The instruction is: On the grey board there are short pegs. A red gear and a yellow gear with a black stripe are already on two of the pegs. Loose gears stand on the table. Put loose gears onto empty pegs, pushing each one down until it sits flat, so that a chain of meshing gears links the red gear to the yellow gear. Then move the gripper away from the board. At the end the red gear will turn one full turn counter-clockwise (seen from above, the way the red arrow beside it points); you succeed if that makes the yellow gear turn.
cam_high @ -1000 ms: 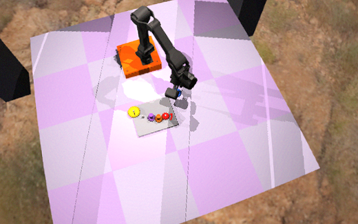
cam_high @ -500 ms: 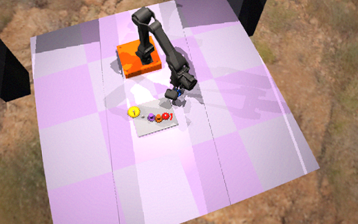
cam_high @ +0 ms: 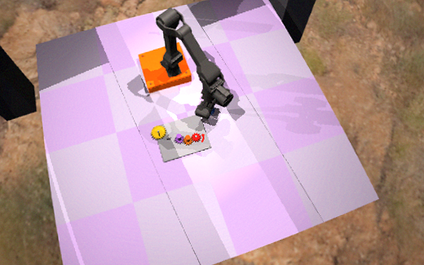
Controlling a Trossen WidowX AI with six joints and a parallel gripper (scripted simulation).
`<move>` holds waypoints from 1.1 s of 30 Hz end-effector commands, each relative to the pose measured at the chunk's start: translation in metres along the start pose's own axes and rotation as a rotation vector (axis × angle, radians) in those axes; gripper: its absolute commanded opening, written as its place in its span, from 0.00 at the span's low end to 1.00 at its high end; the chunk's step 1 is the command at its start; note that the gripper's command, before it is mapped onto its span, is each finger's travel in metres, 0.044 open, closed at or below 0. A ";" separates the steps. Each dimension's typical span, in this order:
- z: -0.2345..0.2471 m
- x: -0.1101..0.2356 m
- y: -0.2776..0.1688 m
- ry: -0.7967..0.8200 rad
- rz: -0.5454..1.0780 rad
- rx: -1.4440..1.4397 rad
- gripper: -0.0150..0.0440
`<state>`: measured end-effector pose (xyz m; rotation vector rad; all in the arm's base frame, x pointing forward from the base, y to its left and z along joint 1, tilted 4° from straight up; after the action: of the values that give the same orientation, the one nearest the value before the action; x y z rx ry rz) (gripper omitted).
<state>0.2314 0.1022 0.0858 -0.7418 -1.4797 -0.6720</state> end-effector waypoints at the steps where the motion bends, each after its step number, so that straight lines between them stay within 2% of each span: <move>1: 0.000 -0.001 -0.001 0.002 0.002 0.001 0.31; 3: 0.000 -0.001 -0.001 0.002 0.002 0.001 0.25; 33: -0.001 0.070 0.008 0.002 0.000 0.001 0.25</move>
<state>0.2367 0.1090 0.1452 -0.7445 -1.4732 -0.6591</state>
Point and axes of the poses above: the point midway between the two fingers, 35 mm back from their tips, its own x axis back along the fingers, its own z axis across the jaws, y = z × x, the point moved 8 cm from there along x, back along the fingers, and after that the axes turned 11 degrees about -x, right-handed, at the moved point
